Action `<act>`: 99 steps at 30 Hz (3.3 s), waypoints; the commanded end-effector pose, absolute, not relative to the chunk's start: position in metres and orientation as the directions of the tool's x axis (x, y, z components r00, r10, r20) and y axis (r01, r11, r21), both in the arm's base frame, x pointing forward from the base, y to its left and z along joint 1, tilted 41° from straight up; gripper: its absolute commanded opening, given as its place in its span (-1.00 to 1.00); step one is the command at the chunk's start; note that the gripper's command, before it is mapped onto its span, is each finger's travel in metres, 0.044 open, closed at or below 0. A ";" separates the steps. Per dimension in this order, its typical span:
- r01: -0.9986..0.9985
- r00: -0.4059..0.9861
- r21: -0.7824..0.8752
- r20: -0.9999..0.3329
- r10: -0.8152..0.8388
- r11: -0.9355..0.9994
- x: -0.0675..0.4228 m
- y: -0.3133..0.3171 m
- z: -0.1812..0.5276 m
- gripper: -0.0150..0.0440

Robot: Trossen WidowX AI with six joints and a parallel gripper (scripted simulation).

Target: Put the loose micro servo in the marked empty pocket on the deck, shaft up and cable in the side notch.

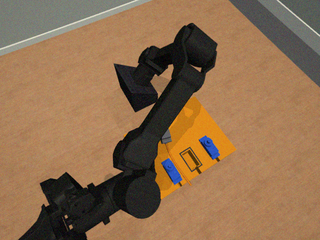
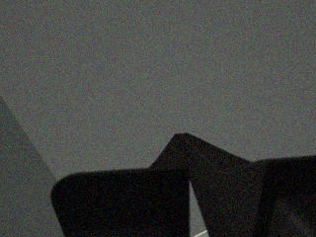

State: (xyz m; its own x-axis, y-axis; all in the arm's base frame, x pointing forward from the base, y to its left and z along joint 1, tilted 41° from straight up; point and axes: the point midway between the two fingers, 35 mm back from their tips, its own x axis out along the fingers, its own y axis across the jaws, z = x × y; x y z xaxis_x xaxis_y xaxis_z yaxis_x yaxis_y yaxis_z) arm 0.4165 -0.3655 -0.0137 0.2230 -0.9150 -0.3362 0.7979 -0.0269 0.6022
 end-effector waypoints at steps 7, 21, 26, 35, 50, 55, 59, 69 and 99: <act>0.898 0.341 0.421 -0.482 -0.807 0.129 0.437 -0.327 -0.024 -0.49; 0.884 0.436 0.204 -0.685 -0.584 0.420 0.449 -0.262 -0.035 -0.49; 0.834 0.445 0.151 -0.752 -0.485 0.531 0.448 -0.235 -0.037 -0.49; 0.691 0.427 0.103 -0.857 -0.289 0.716 0.439 -0.184 -0.038 -0.49; 0.354 0.300 0.178 -0.951 0.069 0.918 0.401 -0.092 -0.025 -0.49; 0.233 0.236 0.244 -0.953 0.189 0.941 0.383 -0.061 -0.016 -0.49; 0.140 0.178 0.309 -0.942 0.284 0.941 0.367 -0.036 -0.006 -0.49; -0.063 0.020 0.504 -0.862 0.506 0.861 0.321 0.022 0.029 -0.49; -0.166 -0.090 0.651 -0.758 0.646 0.740 0.283 0.078 0.041 -0.49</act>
